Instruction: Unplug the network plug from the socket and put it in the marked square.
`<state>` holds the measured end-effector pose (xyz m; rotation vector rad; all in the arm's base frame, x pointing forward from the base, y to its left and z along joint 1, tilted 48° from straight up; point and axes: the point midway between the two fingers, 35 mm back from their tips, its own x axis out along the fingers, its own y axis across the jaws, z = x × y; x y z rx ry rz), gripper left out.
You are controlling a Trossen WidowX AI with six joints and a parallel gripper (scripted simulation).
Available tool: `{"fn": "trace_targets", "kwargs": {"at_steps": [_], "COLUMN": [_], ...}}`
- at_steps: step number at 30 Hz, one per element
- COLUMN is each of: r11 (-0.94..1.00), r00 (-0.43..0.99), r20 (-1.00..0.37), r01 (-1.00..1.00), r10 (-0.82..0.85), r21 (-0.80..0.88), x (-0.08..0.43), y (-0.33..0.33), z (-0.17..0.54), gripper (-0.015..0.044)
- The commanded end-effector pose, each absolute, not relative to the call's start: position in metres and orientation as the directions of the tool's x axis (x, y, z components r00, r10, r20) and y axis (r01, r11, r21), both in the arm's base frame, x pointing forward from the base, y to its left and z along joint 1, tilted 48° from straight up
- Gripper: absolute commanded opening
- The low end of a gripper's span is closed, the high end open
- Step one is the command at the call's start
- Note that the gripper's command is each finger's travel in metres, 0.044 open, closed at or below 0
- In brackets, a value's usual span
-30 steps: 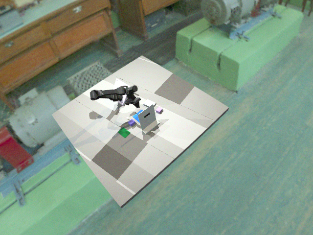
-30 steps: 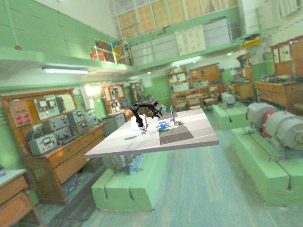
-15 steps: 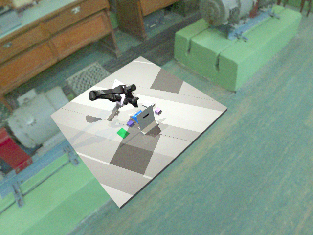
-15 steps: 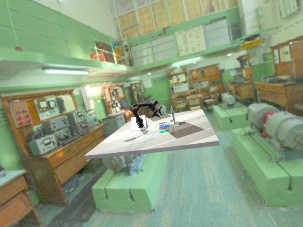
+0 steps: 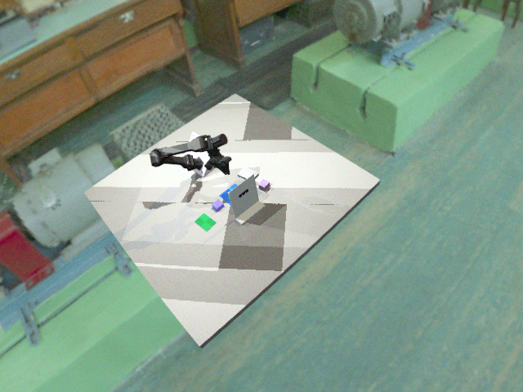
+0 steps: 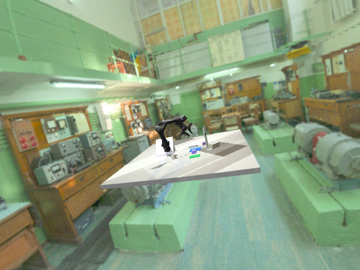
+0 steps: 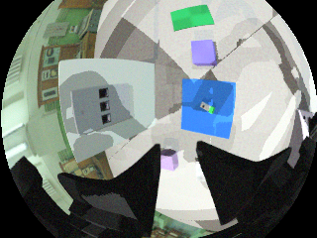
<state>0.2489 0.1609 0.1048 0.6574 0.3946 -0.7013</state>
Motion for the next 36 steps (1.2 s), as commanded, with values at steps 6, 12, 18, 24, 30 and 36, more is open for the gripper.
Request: {"fn": "trace_targets", "kwargs": {"at_steps": [6, 12, 18, 24, 30, 36], "r11": [0.575, 0.576, 0.576, 0.576, 0.576, 0.576], "r00": [0.705, 0.706, 0.709, 0.709, 0.709, 0.709], "r20": [-0.539, -0.537, -0.533, -0.532, -0.532, -0.532], "r01": [0.700, 0.699, 0.697, 0.696, 0.696, 0.696], "r10": [-0.461, -0.461, -0.462, -0.462, -0.462, -0.462], "r21": [0.423, 0.425, 0.427, 0.428, 0.428, 0.428], "x": [0.244, 0.240, 0.235, 0.234, 0.234, 0.234], "y": [0.180, 0.191, 0.201, 0.203, 0.203, 0.203], "z": [0.122, 0.134, 0.146, 0.149, 0.149, 0.149], "gripper": [0.0156, 0.0156, 0.0156, 0.0235, 0.0392, 0.0440]}}
